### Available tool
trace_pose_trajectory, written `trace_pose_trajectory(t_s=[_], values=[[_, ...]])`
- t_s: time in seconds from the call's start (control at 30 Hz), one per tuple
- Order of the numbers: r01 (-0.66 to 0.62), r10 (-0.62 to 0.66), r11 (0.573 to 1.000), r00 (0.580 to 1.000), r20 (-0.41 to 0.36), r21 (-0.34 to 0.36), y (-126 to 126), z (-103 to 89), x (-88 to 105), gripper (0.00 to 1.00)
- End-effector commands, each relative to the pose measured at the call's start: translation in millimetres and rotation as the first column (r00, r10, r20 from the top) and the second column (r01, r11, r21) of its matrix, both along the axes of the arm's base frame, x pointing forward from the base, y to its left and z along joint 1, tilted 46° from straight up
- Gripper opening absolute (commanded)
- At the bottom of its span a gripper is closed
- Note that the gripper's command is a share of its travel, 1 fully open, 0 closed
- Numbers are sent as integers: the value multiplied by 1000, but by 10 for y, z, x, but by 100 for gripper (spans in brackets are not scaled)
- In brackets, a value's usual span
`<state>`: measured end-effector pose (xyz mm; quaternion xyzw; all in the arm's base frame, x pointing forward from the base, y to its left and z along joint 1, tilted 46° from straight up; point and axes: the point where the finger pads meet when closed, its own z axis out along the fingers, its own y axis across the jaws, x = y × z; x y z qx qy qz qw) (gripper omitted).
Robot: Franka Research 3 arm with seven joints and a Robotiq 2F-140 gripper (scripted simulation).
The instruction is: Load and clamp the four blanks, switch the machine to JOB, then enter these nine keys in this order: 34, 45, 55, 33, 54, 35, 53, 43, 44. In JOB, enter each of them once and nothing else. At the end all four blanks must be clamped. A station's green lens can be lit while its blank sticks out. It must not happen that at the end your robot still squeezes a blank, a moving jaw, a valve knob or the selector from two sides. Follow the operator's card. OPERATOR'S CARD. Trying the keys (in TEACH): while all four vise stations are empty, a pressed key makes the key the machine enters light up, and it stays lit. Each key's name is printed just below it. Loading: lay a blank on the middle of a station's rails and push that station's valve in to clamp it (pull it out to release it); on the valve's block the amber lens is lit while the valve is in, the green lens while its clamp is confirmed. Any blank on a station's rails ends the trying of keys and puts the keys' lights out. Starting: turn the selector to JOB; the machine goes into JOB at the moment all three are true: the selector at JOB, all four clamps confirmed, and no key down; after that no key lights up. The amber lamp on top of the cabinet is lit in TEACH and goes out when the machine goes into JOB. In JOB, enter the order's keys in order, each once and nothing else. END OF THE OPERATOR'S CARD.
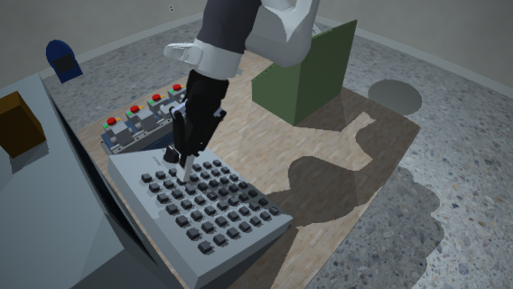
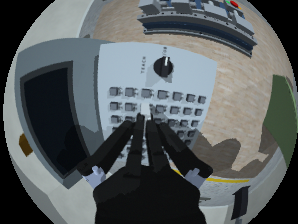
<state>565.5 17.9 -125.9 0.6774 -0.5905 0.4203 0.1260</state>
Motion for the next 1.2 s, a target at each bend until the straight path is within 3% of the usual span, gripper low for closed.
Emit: trace_pose_trajectory(t_s=[0.0,1.17], values=[[-7,7,1000,1000,-4,-3,-8,-19,16,0],[-7,7,1000,1000,-4,-3,-51,-58,43,0]])
